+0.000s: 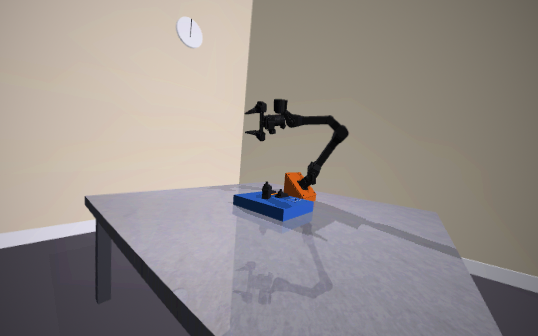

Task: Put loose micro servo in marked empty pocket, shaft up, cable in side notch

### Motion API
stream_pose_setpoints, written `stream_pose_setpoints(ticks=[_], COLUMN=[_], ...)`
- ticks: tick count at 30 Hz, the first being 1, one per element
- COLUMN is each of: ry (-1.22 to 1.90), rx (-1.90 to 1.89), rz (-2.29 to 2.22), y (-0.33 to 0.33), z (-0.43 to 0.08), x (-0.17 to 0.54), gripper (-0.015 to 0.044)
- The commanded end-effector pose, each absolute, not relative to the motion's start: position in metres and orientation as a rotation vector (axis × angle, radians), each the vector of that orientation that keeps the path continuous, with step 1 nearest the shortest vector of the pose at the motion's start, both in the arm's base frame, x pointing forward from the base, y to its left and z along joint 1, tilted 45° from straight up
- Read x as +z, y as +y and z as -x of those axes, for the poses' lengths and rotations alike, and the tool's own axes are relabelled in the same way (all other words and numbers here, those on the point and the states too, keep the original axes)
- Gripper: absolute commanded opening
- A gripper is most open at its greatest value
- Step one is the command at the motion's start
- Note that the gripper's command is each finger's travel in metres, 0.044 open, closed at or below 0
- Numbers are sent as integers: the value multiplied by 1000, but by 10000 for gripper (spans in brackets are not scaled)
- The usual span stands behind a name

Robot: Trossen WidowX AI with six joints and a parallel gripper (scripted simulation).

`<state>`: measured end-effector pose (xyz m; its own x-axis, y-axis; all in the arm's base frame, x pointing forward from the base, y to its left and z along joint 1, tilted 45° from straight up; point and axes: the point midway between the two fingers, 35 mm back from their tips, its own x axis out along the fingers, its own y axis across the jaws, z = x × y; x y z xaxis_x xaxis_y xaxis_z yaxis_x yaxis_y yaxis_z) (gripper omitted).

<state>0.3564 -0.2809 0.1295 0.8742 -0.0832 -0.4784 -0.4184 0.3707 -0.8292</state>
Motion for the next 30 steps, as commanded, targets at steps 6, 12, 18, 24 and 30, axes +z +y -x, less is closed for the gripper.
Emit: stream_pose_setpoints(ticks=[6,12,18,24,30], ry=[576,653,741,840,947], rx=[378,483,579,671,753], rz=[931,755,582,411,244], y=[-247,-220,-192,-163,-135], z=[-365,-364,-359,-350,-338], x=[95,73,54,39,30], gripper=[440,440,440,440,440])
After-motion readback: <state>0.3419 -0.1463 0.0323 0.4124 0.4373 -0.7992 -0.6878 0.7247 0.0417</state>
